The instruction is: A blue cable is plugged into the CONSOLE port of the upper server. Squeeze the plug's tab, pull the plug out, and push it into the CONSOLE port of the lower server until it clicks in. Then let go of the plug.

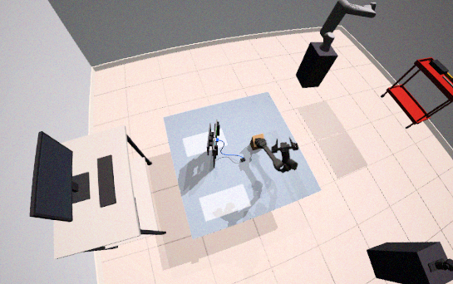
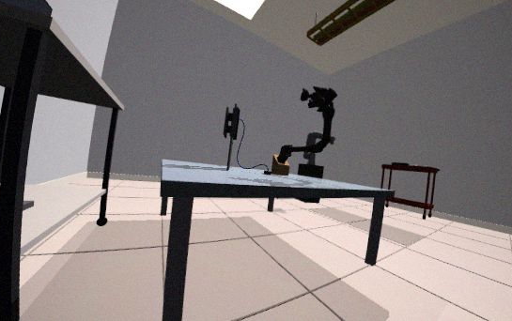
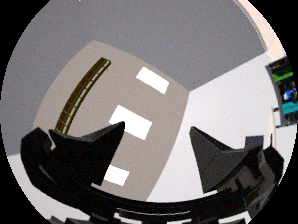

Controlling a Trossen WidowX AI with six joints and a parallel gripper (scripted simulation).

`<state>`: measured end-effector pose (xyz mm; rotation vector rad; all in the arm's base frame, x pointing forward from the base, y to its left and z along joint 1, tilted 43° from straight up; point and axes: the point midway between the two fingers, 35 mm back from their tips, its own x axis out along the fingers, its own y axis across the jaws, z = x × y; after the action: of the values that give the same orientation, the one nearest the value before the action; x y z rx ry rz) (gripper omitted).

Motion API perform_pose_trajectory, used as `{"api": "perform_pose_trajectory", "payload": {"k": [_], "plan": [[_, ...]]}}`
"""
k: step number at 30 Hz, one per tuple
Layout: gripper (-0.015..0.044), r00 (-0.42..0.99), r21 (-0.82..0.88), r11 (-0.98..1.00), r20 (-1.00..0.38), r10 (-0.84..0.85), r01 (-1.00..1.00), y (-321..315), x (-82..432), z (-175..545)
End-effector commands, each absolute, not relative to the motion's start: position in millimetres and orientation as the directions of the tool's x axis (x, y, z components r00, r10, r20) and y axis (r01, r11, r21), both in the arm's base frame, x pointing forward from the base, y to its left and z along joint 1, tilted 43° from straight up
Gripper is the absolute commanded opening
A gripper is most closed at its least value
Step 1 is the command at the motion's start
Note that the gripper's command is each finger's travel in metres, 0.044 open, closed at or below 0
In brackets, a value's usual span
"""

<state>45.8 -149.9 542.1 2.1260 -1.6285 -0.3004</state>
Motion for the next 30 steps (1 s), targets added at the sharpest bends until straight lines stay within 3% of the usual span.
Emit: {"api": "perform_pose_trajectory", "payload": {"k": [1,6,17,24,30], "plan": [[0.0374,0.289,0.471,-0.214,0.093,-0.953,-0.856,-152,48,541],[0.0242,0.472,0.53,-0.369,0.07,-0.879,-0.764,-189,108,514],[0.0239,0.83,0.642,-0.634,0.008,-0.558,-0.432,-211,245,405],[0.0239,0.961,0.697,-0.696,-0.034,-0.275,-0.174,-172,304,315],[0.0239,0.998,0.725,-0.688,-0.061,-0.005,0.041,-115,321,238]]}}
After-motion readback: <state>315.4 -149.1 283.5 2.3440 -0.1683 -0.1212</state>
